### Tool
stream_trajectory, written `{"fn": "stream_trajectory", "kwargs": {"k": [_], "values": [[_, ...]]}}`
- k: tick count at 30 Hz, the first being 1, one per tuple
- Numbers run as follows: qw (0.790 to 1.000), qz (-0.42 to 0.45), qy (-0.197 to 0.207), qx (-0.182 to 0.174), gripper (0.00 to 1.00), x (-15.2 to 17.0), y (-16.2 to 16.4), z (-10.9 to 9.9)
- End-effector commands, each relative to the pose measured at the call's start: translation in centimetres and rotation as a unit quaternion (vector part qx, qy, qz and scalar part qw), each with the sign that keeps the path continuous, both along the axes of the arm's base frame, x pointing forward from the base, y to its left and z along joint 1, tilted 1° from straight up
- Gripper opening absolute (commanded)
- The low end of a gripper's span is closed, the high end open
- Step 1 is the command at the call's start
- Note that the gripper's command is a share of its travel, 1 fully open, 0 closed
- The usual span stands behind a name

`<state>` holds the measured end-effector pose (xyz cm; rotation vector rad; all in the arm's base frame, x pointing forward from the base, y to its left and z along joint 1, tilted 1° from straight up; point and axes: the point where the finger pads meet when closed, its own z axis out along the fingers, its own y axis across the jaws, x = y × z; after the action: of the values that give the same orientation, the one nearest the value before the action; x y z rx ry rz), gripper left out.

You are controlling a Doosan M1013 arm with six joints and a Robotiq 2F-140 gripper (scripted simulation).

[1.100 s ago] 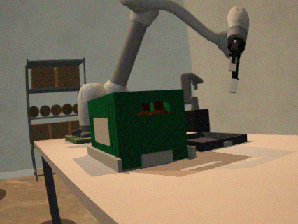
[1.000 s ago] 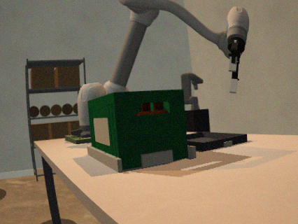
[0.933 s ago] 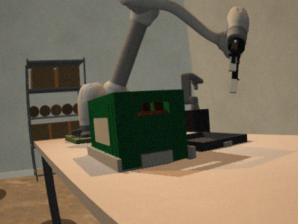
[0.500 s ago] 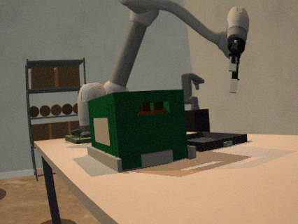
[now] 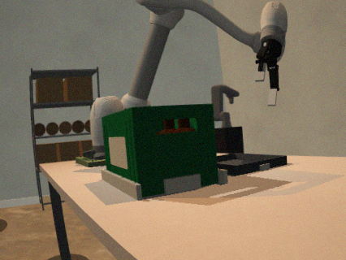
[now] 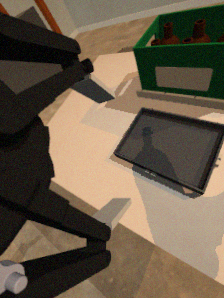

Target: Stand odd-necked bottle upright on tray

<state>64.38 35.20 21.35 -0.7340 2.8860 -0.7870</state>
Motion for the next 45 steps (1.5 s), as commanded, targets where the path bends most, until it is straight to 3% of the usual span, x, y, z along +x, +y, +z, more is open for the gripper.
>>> {"fn": "stream_trajectory", "kwargs": {"k": [1,9,16,18,19,25,33,35,36,45], "values": [[0.999,-0.043,-0.016,0.013,1.00,0.3,-1.0,0.2],[0.977,-0.193,-0.066,0.052,1.00,1.0,-4.6,1.0],[0.944,-0.305,-0.102,0.078,1.00,1.5,-7.2,1.7],[0.944,-0.305,-0.102,0.078,1.00,1.5,-7.2,1.7],[0.925,-0.350,-0.116,0.087,1.00,1.6,-8.3,1.9],[0.884,-0.434,-0.142,0.103,1.00,1.9,-10.4,2.5],[0.809,-0.548,-0.177,0.120,1.00,2.2,-13.3,3.2],[0.809,-0.548,-0.177,0.120,1.00,2.2,-13.3,3.2],[0.777,-0.587,-0.188,0.125,1.00,2.2,-14.3,3.5],[0.674,-0.693,-0.218,0.135,1.00,2.4,-17.3,4.4]]}}
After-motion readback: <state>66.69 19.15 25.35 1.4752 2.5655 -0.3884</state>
